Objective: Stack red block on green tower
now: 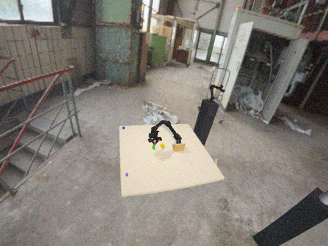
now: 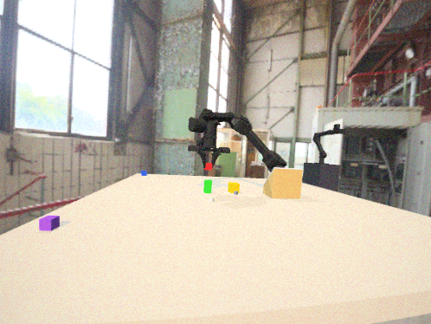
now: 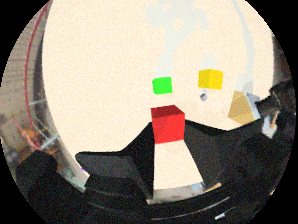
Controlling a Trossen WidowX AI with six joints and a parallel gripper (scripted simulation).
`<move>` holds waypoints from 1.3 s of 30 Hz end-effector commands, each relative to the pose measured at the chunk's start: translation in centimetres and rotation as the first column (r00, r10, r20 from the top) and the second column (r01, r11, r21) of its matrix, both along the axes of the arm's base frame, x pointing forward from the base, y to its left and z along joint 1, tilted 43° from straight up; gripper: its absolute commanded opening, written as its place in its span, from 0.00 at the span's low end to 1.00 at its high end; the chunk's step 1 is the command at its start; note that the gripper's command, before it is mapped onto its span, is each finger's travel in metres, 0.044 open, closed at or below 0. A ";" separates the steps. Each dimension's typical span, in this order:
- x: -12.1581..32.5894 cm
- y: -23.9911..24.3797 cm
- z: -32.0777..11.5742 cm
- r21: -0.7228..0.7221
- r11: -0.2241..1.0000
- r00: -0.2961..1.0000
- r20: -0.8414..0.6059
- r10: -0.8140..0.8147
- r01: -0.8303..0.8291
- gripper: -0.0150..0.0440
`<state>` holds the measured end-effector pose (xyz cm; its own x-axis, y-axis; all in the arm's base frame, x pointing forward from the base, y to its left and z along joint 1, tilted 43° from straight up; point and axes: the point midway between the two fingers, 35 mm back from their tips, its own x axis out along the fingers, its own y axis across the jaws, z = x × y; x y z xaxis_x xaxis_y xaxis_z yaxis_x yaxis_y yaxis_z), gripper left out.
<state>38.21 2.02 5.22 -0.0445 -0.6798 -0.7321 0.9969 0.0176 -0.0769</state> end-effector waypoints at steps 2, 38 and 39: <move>-0.6 -1.5 1.7 0.002 1.000 1.000 0.003 -0.001 0.001 0.25; -1.5 -6.6 -1.5 -0.002 1.000 1.000 0.004 -0.002 0.002 0.25; -1.5 -6.6 -1.5 -0.002 1.000 1.000 0.004 -0.002 0.002 0.25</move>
